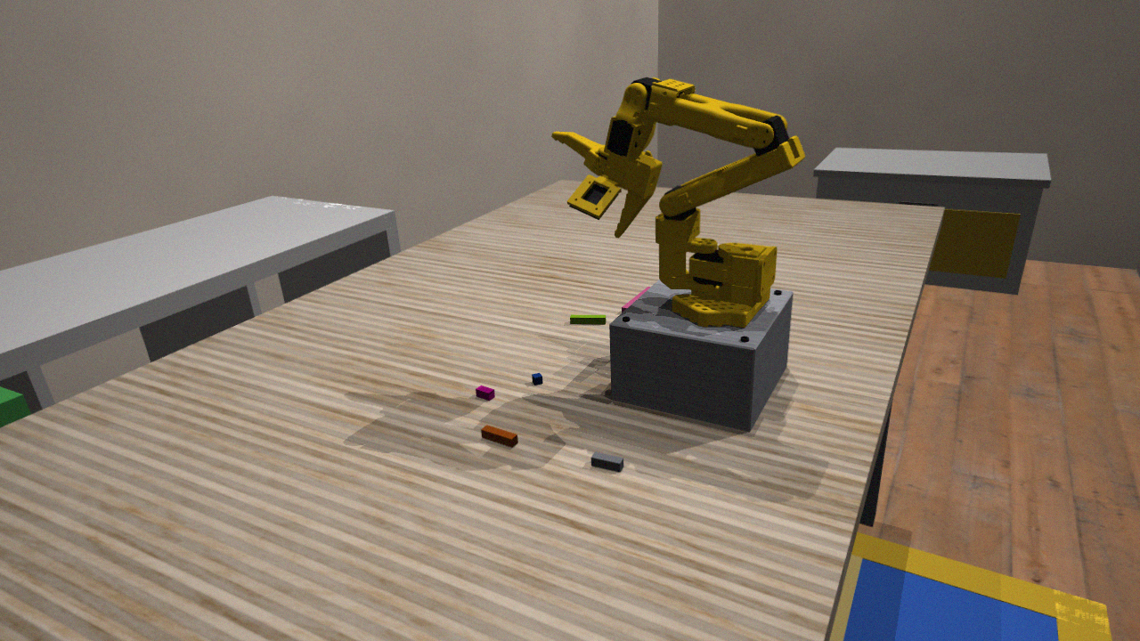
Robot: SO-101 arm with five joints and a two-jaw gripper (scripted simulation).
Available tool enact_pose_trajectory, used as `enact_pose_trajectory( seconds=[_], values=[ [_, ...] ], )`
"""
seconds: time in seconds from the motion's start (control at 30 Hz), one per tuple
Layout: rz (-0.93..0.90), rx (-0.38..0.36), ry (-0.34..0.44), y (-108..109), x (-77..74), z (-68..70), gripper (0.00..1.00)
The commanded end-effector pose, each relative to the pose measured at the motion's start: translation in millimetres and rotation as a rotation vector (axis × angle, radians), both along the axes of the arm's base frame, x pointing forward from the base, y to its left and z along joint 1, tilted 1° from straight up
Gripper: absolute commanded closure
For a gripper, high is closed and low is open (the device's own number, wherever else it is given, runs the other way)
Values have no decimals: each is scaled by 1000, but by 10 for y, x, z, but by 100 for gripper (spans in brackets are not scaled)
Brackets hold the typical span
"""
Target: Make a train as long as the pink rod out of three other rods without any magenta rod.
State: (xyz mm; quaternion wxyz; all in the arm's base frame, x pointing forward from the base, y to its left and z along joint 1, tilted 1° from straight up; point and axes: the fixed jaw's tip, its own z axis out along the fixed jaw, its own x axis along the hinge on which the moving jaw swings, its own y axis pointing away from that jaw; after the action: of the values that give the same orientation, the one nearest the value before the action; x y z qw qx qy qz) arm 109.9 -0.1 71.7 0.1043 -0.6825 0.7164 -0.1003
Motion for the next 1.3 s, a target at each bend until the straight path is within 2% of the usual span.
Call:
enact_pose_trajectory(
  seconds=[0.0, 0.33, 0.5, 0.83, 0.9, 1.27],
  values=[
    [2, 4, -10, 14, 15, 26, 0],
    [21, 4, -10, 35, 15, 26, 0],
    [100, 5, -10, 122, 8, 26, 0],
    [440, 6, -9, 484, -95, 26, 0],
    [440, 6, -9, 484, -95, 26, 0],
    [853, 8, -8, 847, -374, 26, 0]
  ],
)
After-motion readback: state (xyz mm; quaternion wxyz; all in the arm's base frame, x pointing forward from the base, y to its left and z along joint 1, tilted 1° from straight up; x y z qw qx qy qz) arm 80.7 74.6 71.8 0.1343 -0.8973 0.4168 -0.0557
